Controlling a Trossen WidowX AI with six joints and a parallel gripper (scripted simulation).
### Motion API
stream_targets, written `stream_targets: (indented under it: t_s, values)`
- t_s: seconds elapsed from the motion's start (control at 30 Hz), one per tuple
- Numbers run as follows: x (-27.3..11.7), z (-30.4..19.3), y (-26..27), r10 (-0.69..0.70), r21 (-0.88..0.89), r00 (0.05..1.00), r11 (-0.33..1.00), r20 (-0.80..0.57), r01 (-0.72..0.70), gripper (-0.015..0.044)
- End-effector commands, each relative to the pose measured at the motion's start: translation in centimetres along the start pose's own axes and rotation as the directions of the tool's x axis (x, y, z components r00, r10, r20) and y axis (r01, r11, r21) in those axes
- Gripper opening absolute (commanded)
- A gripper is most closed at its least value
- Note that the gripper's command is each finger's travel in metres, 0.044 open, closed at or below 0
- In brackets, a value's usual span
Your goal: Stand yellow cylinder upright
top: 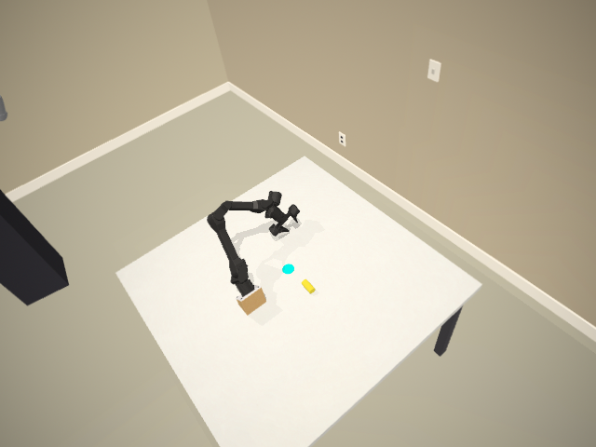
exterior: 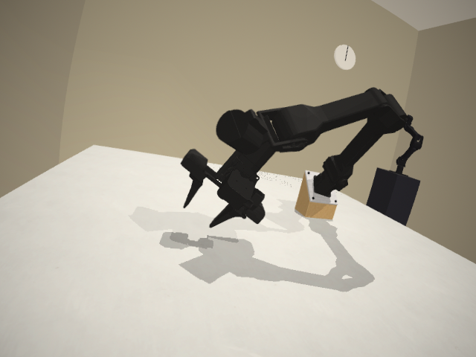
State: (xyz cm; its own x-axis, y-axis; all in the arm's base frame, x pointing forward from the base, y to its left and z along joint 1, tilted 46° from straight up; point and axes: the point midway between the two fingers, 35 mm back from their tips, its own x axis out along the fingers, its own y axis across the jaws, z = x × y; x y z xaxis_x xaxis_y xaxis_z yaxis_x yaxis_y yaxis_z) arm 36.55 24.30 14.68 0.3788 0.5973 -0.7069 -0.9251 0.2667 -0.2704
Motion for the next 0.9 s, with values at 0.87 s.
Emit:
stream_targets:
  t_s: [0.87]
  values:
    - [-1.4,-16.3,-2.0,0.214,-0.085,0.951,0.968,-0.223,-0.238,0.0309]
